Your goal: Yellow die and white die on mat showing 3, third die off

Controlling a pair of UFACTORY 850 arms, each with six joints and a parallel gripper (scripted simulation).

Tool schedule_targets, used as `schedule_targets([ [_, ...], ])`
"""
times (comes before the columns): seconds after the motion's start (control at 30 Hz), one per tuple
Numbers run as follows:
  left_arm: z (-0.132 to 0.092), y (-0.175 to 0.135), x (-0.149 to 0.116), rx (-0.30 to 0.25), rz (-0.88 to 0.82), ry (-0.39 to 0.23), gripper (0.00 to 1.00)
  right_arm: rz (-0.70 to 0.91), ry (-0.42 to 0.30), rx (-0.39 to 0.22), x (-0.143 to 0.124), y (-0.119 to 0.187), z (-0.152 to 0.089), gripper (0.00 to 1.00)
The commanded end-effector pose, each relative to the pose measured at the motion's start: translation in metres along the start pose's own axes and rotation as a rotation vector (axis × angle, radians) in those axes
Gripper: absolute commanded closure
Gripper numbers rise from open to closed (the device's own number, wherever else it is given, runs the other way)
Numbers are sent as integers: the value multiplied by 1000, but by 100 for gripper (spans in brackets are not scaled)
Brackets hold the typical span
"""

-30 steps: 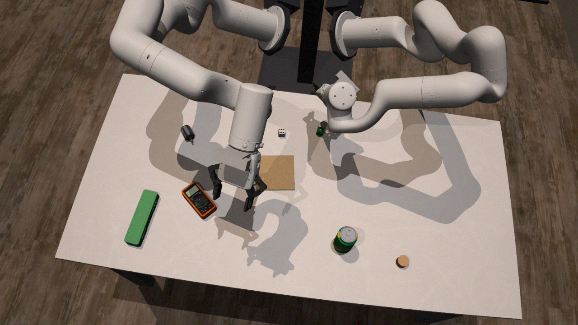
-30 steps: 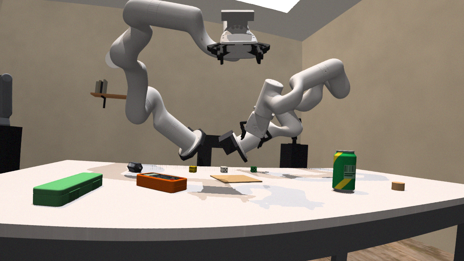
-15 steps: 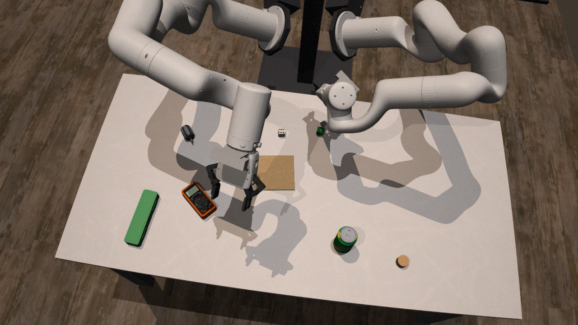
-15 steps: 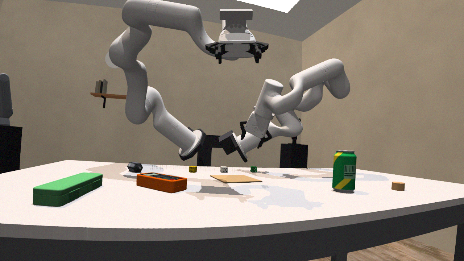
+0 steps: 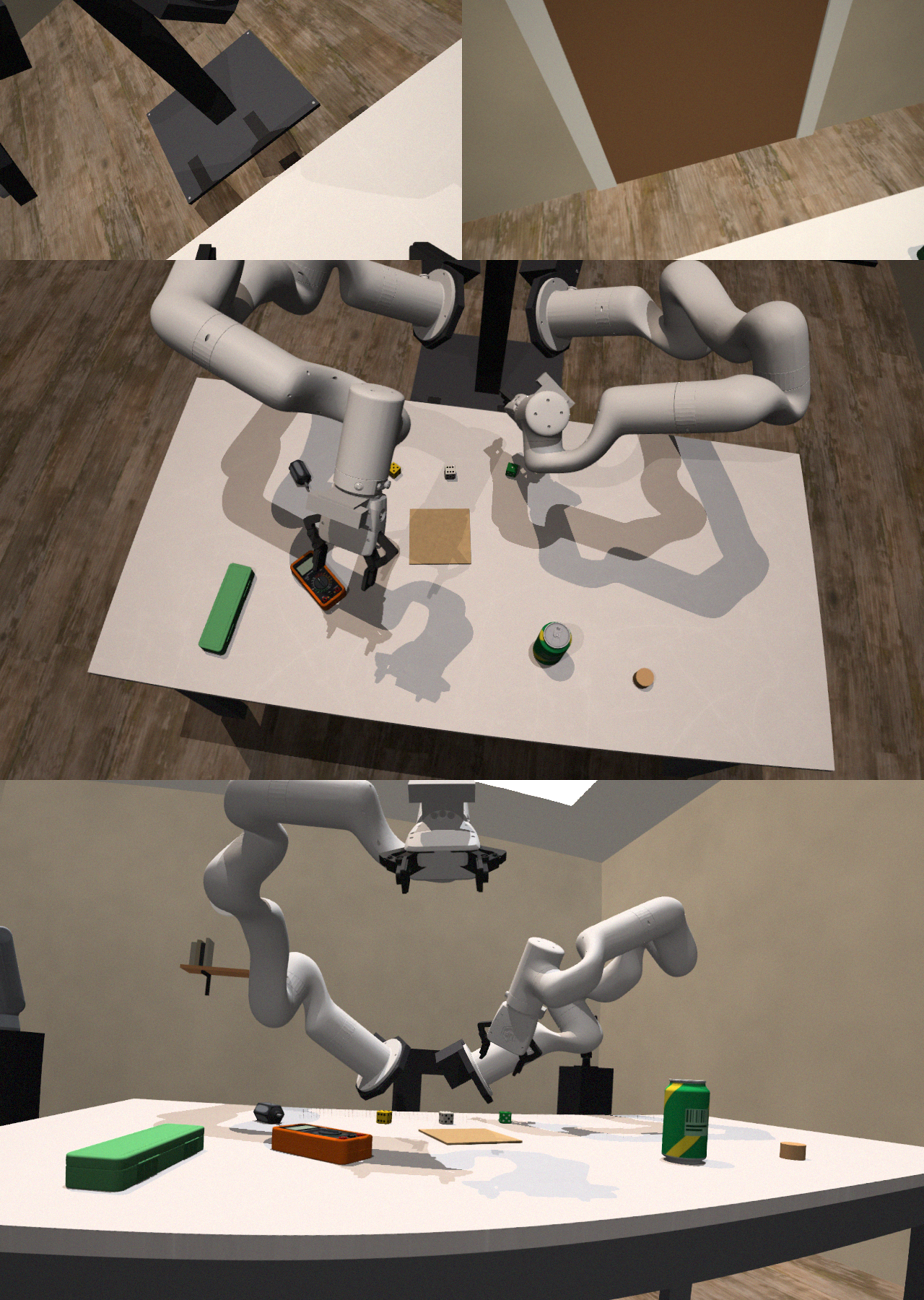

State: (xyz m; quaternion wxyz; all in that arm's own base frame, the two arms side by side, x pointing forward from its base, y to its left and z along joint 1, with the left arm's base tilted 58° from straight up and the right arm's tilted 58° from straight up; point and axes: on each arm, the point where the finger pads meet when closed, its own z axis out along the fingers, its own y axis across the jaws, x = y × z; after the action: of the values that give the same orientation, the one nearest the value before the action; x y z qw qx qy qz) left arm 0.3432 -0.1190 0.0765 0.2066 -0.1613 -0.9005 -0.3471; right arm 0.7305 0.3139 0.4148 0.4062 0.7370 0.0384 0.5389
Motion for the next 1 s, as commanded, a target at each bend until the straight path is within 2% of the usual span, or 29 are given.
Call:
schedule_targets([
  [0.0,-1,0,0,0,0,-1,0,1,-43,-1,11,30,-7,0],
  [0.1,-1,0,0,0,0,-1,0,1,-77,1,17,52,-12,0],
  [0.17,-1,0,0,0,0,-1,0,1,-77,1,17,52,-12,0],
  [0.47,-1,0,0,0,0,-1,0,6,-201,36,34,136,-36,0],
  [0.67,-1,0,0,0,0,-1,0,12,-293,95,38,200,-61,0],
  [0.73,-1,0,0,0,0,-1,0,12,-293,95,38,200,-61,0],
  [0.97,-1,0,0,0,0,-1,0,23,-390,209,34,277,-99,0],
])
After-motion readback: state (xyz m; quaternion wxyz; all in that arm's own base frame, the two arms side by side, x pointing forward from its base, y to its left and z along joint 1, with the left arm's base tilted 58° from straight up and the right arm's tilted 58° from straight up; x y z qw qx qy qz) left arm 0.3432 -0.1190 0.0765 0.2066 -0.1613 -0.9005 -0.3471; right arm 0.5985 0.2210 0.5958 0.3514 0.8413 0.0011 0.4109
